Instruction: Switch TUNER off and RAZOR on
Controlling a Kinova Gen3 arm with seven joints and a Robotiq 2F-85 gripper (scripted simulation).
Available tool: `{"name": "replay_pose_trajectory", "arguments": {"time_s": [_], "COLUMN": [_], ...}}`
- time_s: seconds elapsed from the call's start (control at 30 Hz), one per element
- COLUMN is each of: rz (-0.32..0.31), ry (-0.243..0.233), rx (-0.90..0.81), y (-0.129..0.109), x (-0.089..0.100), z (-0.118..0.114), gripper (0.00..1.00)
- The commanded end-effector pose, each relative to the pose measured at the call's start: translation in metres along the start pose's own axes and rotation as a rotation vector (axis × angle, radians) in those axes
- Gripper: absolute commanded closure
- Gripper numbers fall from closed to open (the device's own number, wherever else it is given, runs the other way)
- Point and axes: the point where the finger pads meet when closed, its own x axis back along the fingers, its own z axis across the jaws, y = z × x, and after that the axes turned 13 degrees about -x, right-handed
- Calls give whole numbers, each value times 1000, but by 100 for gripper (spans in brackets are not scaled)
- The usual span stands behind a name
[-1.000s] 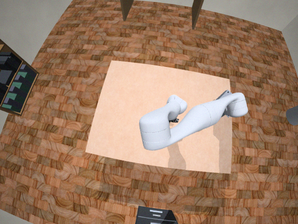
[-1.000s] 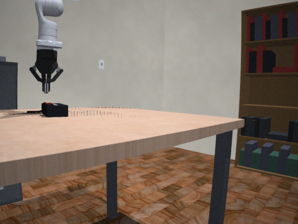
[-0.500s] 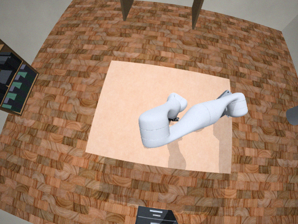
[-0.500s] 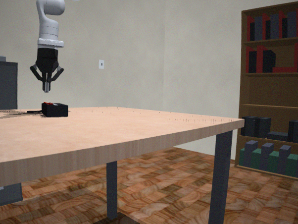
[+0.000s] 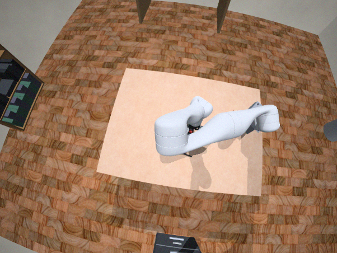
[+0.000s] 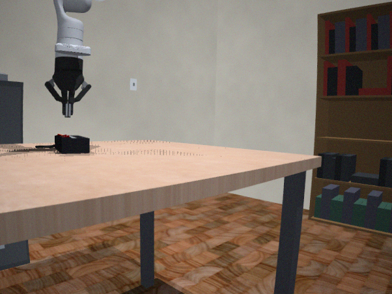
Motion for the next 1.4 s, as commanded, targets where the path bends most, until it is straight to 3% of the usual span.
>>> {"name": "replay_pose_trajectory", "arguments": {"time_s": [0.0, 1.37], "rz": [0, 0], "ry": [-1, -1], "rx": [-2, -2], "y": [-1, -1], "x": [0, -4], "z": [-1, -1], "gripper": [100, 100]}}
